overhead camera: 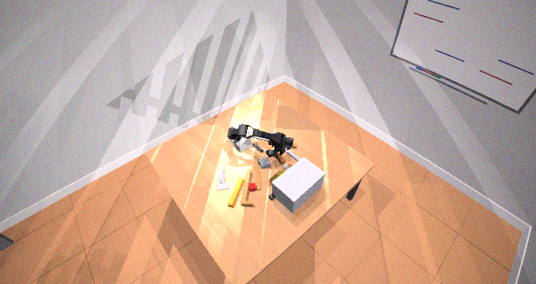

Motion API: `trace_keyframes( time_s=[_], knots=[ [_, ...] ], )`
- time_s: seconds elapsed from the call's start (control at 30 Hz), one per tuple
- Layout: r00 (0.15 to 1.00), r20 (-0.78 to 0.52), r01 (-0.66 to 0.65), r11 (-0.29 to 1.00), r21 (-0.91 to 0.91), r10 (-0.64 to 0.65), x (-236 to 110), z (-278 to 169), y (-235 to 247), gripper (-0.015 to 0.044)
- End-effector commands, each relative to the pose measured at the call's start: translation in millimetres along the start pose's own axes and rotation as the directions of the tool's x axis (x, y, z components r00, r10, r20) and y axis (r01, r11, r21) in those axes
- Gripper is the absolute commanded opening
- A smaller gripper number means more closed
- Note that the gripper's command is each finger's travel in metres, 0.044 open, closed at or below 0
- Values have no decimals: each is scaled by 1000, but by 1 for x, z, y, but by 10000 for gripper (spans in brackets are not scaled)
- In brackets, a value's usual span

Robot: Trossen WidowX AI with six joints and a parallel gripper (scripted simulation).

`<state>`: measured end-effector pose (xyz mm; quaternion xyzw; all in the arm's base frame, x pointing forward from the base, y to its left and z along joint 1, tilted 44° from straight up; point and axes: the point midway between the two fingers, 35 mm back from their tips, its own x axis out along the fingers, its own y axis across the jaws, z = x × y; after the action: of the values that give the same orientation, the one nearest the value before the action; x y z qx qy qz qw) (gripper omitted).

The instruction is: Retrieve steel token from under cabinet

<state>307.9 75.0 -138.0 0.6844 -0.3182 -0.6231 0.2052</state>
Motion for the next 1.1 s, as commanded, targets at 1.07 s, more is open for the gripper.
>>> trace_keyframes(
  time_s=[1.07],
  knots=[
    [1000, -1, 3, 1000, 3, -3, -1, -44, -2, 0]
  ],
)
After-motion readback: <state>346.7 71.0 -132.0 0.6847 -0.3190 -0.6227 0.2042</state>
